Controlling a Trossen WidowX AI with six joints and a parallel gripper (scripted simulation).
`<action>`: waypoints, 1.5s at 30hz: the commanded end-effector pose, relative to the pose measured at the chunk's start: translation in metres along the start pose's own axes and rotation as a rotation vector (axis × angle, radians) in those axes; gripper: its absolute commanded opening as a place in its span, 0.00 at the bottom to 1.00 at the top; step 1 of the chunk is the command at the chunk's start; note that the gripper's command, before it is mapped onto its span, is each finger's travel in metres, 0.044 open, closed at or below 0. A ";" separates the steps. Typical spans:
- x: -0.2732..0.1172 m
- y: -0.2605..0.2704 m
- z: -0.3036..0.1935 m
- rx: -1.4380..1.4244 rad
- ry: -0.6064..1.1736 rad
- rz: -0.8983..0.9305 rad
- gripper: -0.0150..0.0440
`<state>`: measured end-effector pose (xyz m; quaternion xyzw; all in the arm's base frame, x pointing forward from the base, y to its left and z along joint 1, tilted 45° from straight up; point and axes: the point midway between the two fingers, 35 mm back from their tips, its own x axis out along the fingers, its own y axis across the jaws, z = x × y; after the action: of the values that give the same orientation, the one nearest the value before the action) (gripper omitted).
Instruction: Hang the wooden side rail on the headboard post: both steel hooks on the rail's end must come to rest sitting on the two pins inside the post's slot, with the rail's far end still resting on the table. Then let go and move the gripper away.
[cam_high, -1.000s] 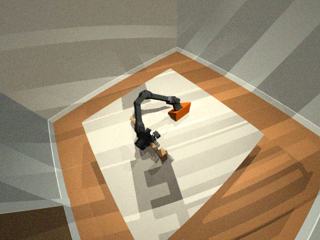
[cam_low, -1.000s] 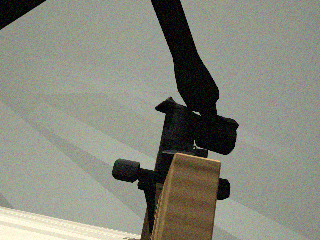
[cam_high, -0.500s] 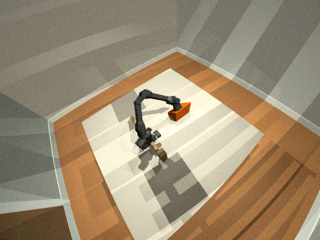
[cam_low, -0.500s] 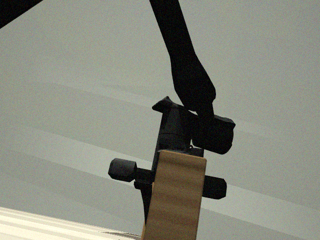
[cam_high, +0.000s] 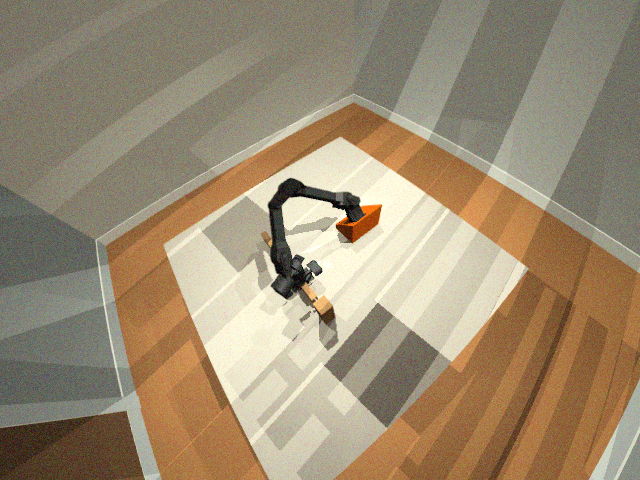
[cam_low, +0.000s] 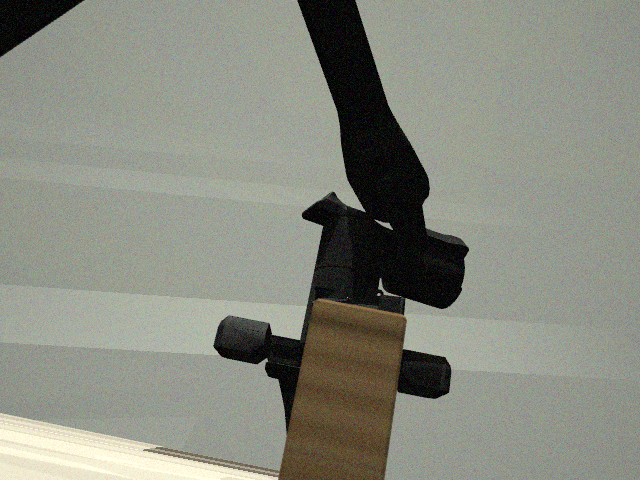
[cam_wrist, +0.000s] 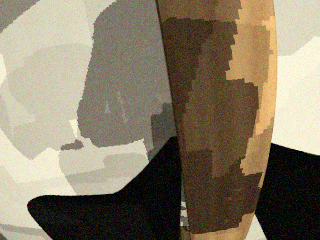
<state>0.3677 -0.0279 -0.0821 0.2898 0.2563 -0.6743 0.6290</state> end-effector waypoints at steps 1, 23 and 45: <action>-0.001 0.000 0.000 0.002 -0.001 -0.002 0.25; -0.004 0.000 0.000 0.002 0.000 -0.002 0.25; -0.008 0.000 0.000 0.002 0.000 -0.002 0.25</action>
<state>0.3646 -0.0277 -0.0800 0.2850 0.2595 -0.6795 0.6243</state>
